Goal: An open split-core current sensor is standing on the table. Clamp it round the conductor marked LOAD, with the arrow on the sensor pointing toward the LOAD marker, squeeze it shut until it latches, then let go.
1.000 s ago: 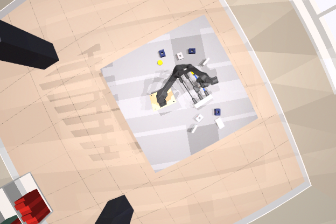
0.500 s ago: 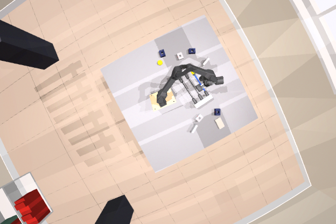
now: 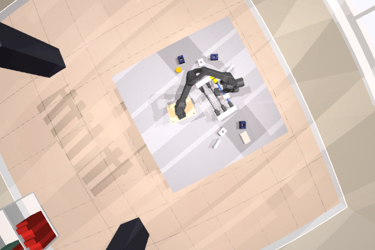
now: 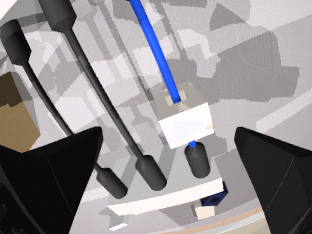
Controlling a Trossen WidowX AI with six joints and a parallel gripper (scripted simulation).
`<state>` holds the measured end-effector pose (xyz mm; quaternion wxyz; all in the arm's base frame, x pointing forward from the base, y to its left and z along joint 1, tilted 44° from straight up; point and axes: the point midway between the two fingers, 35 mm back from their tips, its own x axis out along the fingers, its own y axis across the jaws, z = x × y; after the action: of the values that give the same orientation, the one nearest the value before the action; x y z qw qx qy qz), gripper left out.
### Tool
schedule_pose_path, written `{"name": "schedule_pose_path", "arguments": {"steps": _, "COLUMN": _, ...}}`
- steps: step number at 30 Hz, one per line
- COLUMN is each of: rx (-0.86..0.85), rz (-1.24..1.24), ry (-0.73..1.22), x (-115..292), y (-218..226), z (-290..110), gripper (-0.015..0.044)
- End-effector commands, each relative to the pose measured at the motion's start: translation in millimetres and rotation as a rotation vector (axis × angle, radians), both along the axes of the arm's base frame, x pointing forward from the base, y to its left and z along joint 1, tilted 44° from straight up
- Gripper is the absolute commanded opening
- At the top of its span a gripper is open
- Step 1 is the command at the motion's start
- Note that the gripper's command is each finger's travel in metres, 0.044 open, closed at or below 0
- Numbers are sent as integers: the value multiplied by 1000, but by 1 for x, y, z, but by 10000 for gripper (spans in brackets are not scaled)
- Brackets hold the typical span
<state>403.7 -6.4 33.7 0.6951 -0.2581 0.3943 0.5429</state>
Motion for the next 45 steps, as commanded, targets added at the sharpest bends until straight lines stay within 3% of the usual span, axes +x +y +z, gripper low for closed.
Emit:
{"name": "schedule_pose_path", "arguments": {"steps": 1, "rx": -123, "rz": -405, "ry": 172, "x": -19, "y": 22, "z": 8, "gripper": 440}}
{"name": "schedule_pose_path", "arguments": {"steps": 7, "rx": -156, "rz": -879, "ry": 244, "x": -36, "y": 38, "z": 19, "gripper": 440}}
{"name": "schedule_pose_path", "arguments": {"steps": 15, "rx": -88, "rz": -1273, "ry": 232, "x": -53, "y": 48, "z": 30, "gripper": 440}}
{"name": "schedule_pose_path", "arguments": {"steps": 23, "rx": 91, "rz": -1644, "ry": 225, "x": -69, "y": 54, "z": 39, "gripper": 440}}
{"name": "schedule_pose_path", "arguments": {"steps": 31, "rx": 373, "rz": -1981, "ry": 247, "x": -85, "y": 57, "z": 48, "gripper": 440}}
{"name": "schedule_pose_path", "arguments": {"steps": 36, "rx": 549, "rz": -2141, "ry": 295, "x": -91, "y": 58, "z": 51, "gripper": 440}}
{"name": "schedule_pose_path", "arguments": {"steps": 45, "rx": 551, "rz": -2142, "ry": 296, "x": -91, "y": 58, "z": 51, "gripper": 440}}
